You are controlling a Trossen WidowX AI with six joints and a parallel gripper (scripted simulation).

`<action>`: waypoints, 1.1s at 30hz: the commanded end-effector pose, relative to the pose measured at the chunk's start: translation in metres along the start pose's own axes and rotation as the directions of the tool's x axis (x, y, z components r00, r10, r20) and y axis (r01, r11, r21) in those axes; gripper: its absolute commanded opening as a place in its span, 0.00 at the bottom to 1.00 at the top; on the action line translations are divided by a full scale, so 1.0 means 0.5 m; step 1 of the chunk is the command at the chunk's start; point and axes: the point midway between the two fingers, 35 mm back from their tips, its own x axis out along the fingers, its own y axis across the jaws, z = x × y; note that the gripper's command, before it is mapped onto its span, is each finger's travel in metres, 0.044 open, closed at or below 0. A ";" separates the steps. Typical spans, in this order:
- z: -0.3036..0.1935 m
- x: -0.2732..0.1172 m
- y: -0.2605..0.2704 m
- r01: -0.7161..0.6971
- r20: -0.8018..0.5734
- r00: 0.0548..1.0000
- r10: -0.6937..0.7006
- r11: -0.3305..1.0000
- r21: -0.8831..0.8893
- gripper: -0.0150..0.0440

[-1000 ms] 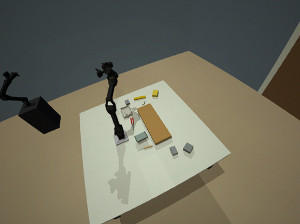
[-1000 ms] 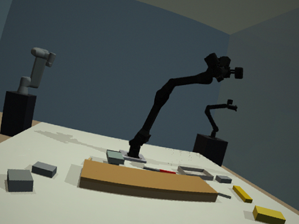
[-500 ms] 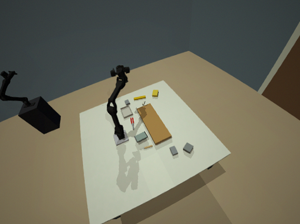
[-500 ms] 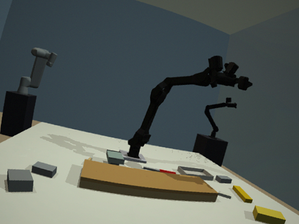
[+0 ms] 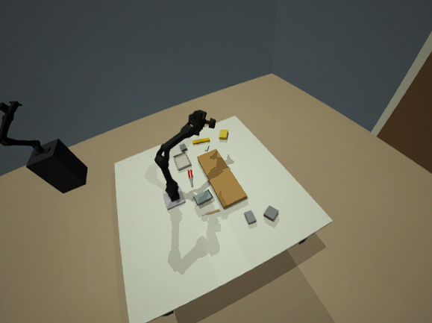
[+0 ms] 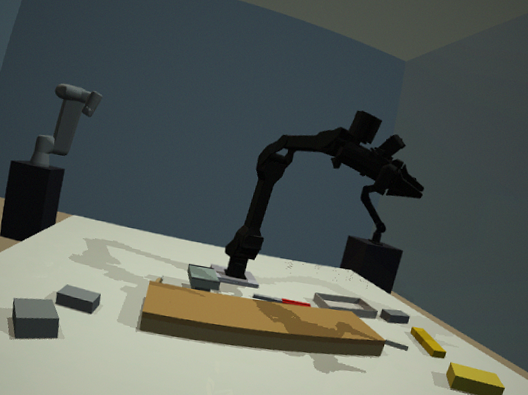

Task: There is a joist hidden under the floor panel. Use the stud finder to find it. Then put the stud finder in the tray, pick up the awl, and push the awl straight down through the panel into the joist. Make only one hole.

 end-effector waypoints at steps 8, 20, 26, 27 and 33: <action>-0.225 -0.173 -0.275 0.440 -0.336 0.850 -0.405 0.897 0.034 1.00; -0.503 -0.470 -0.367 0.707 -0.744 0.473 -0.472 0.707 0.001 1.00; -0.633 -0.619 -0.314 0.760 -0.903 0.285 -0.321 0.650 0.009 1.00; -0.652 -0.641 -0.300 0.765 -0.923 0.259 -0.284 0.644 0.016 1.00; -0.697 -0.692 -0.257 0.774 -0.962 0.201 -0.184 0.632 0.041 1.00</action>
